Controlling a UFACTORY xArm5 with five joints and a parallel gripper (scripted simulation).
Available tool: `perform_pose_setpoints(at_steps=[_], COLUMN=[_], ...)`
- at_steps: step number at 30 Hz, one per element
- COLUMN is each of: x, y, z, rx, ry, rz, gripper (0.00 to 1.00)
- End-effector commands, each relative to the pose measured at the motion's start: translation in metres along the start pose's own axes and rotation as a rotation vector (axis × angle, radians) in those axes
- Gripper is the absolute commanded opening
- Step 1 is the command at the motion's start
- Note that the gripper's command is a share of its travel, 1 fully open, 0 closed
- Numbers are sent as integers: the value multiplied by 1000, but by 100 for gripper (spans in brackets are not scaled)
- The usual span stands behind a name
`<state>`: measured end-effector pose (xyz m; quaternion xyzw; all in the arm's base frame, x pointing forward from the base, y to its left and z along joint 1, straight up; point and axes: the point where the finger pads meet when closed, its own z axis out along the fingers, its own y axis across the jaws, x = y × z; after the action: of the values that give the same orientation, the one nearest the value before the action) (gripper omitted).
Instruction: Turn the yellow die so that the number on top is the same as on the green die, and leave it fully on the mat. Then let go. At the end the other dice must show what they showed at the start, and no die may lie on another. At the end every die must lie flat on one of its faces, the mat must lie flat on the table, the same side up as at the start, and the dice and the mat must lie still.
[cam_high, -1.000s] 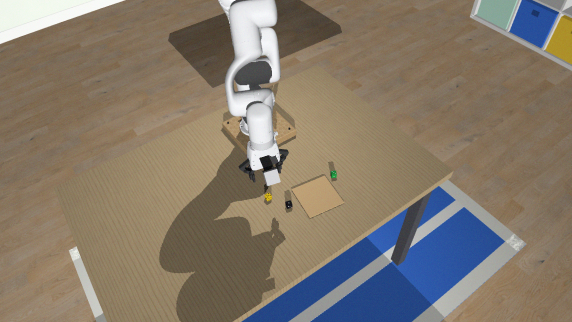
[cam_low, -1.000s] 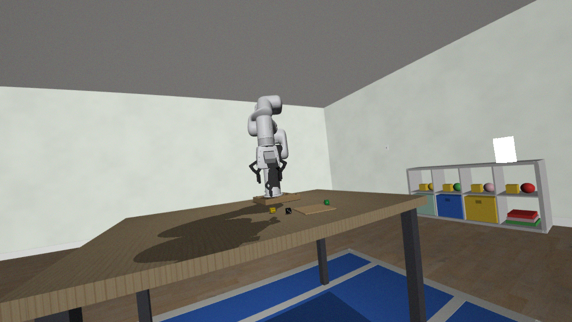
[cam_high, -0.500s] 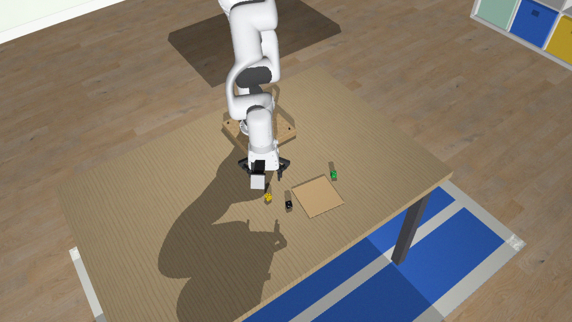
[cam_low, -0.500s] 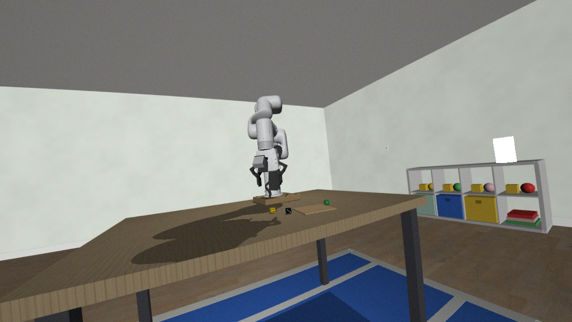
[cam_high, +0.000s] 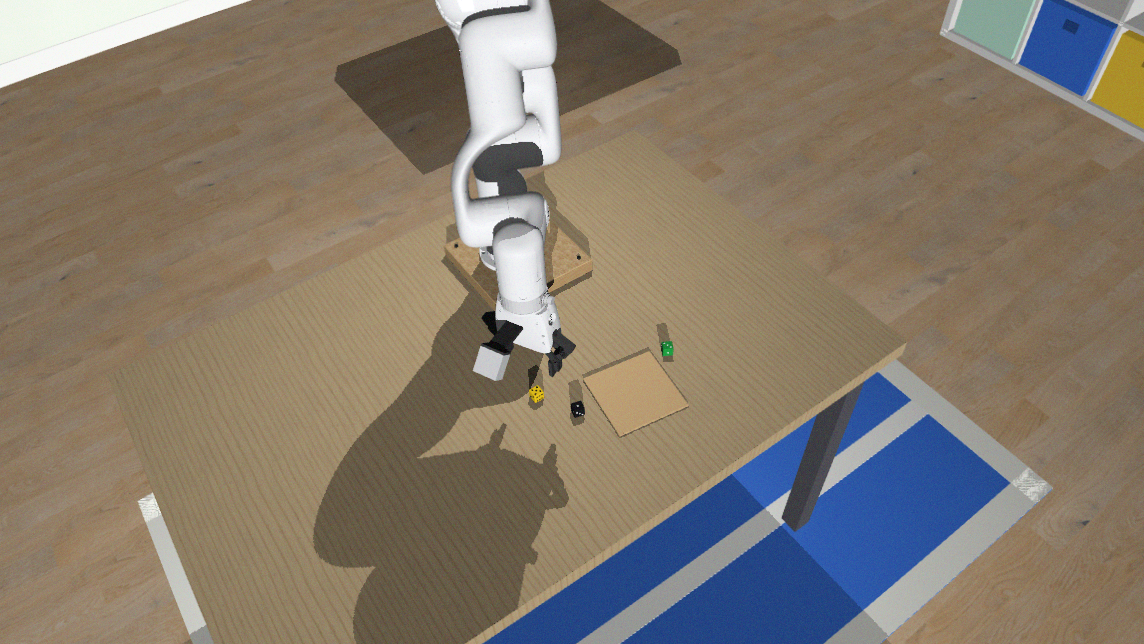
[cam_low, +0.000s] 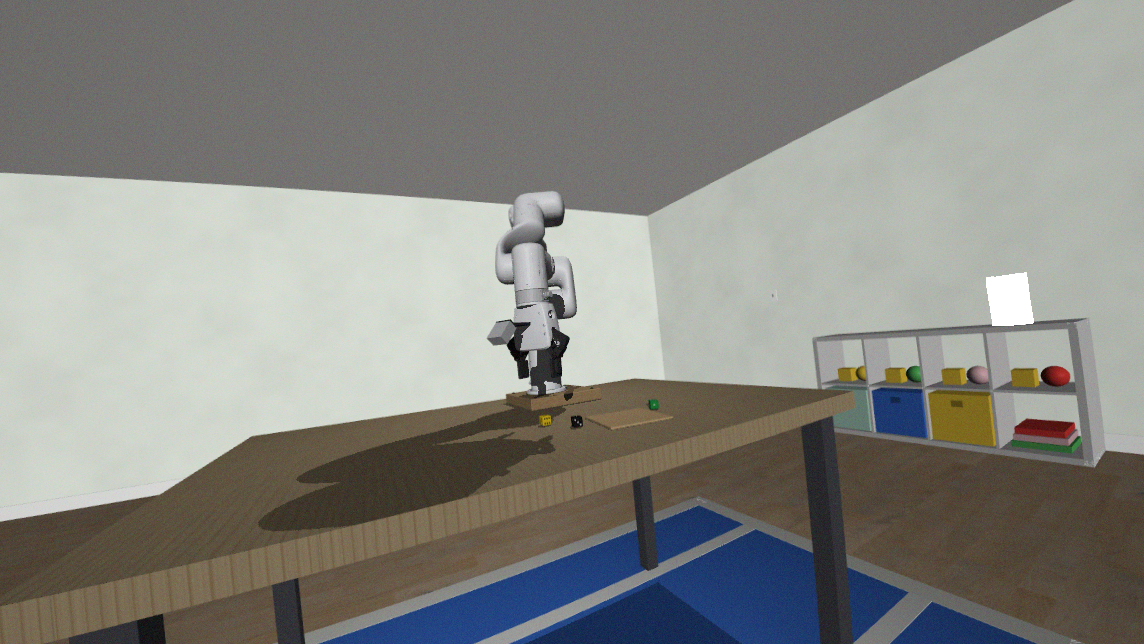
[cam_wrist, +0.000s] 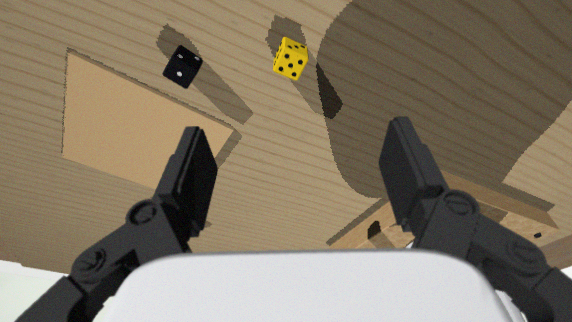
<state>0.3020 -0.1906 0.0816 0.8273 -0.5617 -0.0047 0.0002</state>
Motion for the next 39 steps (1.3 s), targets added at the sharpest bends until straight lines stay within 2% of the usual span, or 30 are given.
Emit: perform_pose_setpoints(at_steps=[1, 11, 18, 19, 39], x=[2, 2, 2, 2, 2], y=[-1, 0, 0, 0, 0], z=[4, 13, 14, 14, 14], rx=[3, 4, 4, 4, 4], ry=[4, 3, 3, 3, 3], rz=[174, 449, 485, 485, 485], gripper=[100, 100, 100, 36, 36])
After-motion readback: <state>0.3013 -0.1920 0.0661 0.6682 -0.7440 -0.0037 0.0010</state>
